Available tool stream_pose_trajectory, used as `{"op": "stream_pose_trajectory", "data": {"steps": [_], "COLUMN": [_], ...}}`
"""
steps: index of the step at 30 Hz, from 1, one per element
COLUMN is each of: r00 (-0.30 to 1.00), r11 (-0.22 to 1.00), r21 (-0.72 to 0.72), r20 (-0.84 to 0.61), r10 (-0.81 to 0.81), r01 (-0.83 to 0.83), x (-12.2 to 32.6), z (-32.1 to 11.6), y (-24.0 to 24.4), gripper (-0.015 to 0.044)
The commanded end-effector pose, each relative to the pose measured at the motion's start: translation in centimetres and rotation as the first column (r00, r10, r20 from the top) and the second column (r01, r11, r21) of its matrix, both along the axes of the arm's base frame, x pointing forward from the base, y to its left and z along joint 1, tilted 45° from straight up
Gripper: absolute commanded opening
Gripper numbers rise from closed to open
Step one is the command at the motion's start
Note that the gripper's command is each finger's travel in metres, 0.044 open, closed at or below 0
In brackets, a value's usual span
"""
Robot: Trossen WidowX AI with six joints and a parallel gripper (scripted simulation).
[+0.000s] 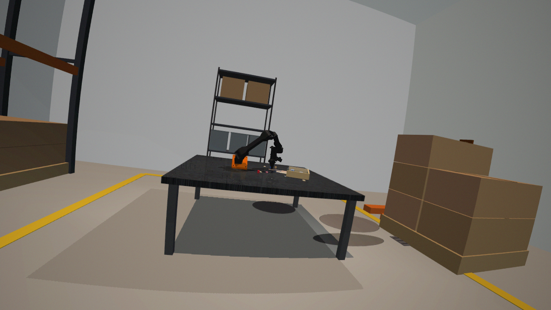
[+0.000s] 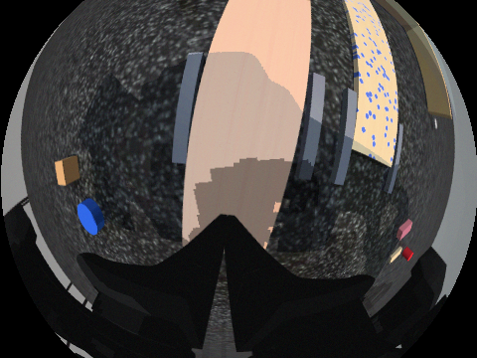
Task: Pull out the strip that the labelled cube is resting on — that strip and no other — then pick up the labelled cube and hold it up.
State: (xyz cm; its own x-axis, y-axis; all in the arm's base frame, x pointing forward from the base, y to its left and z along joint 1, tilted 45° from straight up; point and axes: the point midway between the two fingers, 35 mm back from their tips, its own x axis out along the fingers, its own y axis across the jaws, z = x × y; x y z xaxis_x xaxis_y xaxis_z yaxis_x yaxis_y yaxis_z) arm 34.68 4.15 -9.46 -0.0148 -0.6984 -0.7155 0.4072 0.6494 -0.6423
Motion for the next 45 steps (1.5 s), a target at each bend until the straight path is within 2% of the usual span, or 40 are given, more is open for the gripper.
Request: {"op": "stream_pose_trajectory", "data": {"steps": [1,45], "r00": [1.0,1.0], "r11": [1.0,1.0], "r21": [0.005,0.008], "r20": [-0.024,-0.027], "r10": [-0.015,-0.015], "r01": [0.015,0.015], "x": [-1.2,-7.5], "z": [-0.7,-2.5], "y": [-0.1,2.2], "gripper": [0.0,0.0]}}
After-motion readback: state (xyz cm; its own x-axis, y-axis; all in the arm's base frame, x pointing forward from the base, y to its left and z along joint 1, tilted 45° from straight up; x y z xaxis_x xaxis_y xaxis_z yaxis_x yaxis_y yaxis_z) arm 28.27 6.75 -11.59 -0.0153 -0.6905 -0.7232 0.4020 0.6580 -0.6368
